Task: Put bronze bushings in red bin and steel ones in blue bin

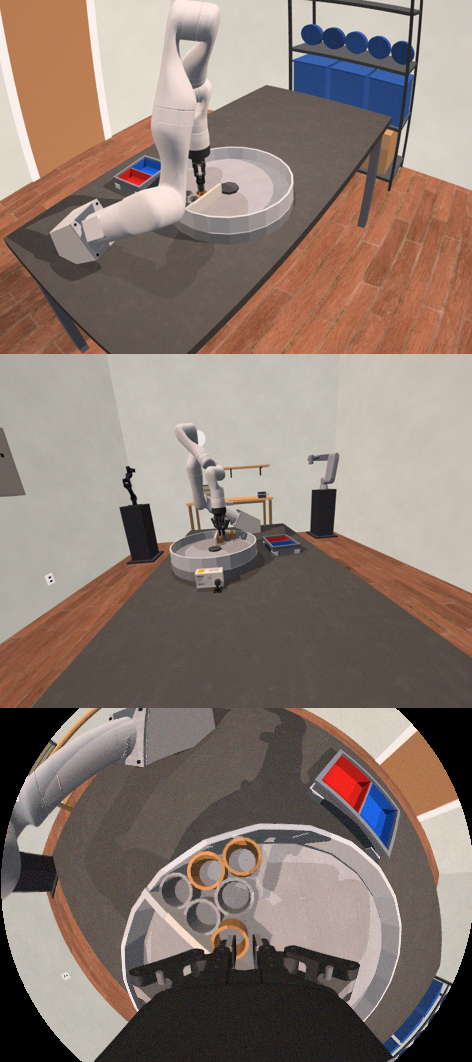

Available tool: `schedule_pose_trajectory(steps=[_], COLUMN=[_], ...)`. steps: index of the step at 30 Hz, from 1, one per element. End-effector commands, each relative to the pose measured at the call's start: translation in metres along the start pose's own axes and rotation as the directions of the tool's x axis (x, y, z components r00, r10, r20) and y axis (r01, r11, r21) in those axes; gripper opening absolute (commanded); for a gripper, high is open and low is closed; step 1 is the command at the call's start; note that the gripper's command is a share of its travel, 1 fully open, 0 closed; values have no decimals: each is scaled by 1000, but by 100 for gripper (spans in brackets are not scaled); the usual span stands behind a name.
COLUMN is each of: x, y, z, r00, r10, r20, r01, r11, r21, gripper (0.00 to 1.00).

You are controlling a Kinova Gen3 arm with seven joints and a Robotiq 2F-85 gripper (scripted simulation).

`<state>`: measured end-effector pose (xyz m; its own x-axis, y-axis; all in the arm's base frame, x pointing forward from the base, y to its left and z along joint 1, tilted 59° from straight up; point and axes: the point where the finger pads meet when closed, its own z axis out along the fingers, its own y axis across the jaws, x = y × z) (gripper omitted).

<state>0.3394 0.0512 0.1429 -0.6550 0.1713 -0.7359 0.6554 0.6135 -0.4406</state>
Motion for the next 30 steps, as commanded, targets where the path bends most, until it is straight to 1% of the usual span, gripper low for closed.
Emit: schedule_pose_trajectory(steps=[1,6,18,23,28,30], x=[0,0,0,0,0,0], y=[-1,-1,-1,-1,-2,-2], z=[3,4,17,17,23,23], r00=[1000,1000,1000,1000,1000,1000], r10=[1,1,1,1,1,1], r20=[0,0,0,0,0,0], r01=[-1,-1,-1,-1,-1,-1], r11=[1000,1000,1000,1000,1000,1000], r21=[5,5,6,6,6,6], gripper=[18,18,18,18,18,18])
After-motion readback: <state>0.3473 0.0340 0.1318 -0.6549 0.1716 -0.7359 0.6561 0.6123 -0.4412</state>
